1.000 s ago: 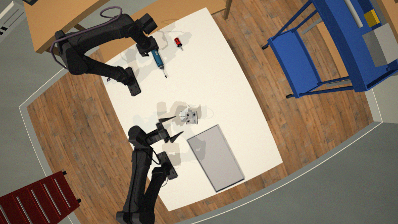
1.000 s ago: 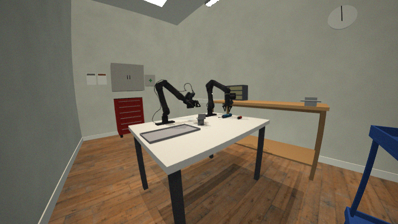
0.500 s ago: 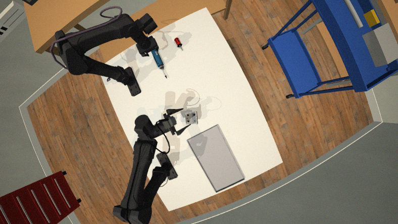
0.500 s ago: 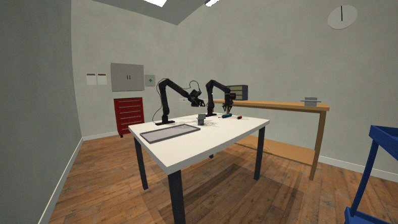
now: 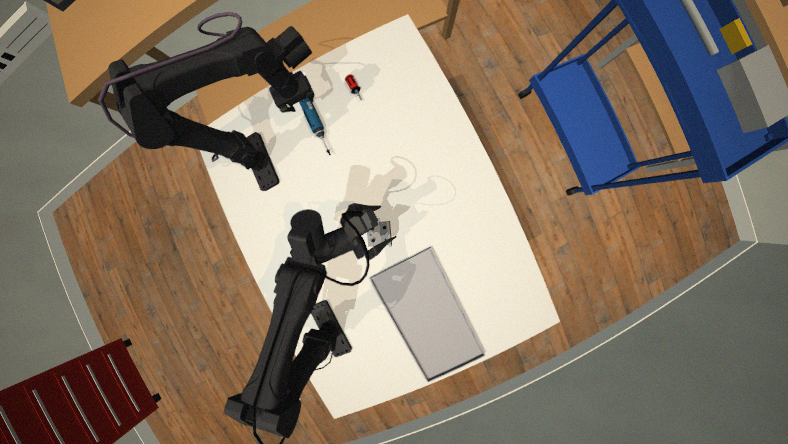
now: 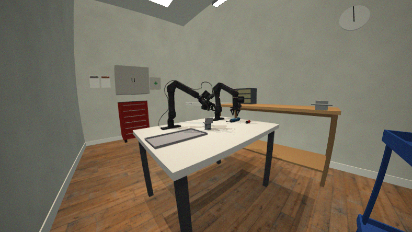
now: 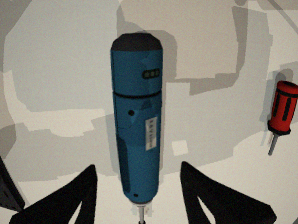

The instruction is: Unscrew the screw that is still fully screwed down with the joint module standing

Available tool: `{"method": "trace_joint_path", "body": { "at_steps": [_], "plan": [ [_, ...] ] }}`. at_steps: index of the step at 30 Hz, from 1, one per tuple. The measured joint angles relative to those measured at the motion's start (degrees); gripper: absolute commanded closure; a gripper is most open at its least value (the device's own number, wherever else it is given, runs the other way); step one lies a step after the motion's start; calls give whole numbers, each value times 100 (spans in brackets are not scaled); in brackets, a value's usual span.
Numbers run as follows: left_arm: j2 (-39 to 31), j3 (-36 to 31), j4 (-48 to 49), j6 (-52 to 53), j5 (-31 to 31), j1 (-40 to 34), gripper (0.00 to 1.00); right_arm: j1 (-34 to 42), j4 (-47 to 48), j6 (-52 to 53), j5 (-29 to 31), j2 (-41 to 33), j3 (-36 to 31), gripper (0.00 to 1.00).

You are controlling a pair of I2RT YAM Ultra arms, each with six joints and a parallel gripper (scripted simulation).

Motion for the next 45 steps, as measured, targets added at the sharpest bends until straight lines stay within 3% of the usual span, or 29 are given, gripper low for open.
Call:
{"method": "trace_joint_path", "body": {
  "at_steps": [7, 18, 24, 35, 45],
  "plan": [
    [0, 0, 0, 0, 0, 0, 35, -142, -428, -149, -321, 179, 317, 14],
    [0, 0, 0, 0, 0, 0, 35, -1005, -1248, -601, -1106, 837, 1504, 14],
    [0, 0, 0, 0, 0, 0, 35, -1082, -1609, -734, -1377, 968, 1735, 14],
    [0, 0, 0, 0, 0, 0, 35, -1965, -2415, -1185, -2157, 1615, 2911, 14],
    [0, 0, 0, 0, 0, 0, 35, -2321, -3032, -1478, -2728, 1945, 3506, 14]
  ]
}}
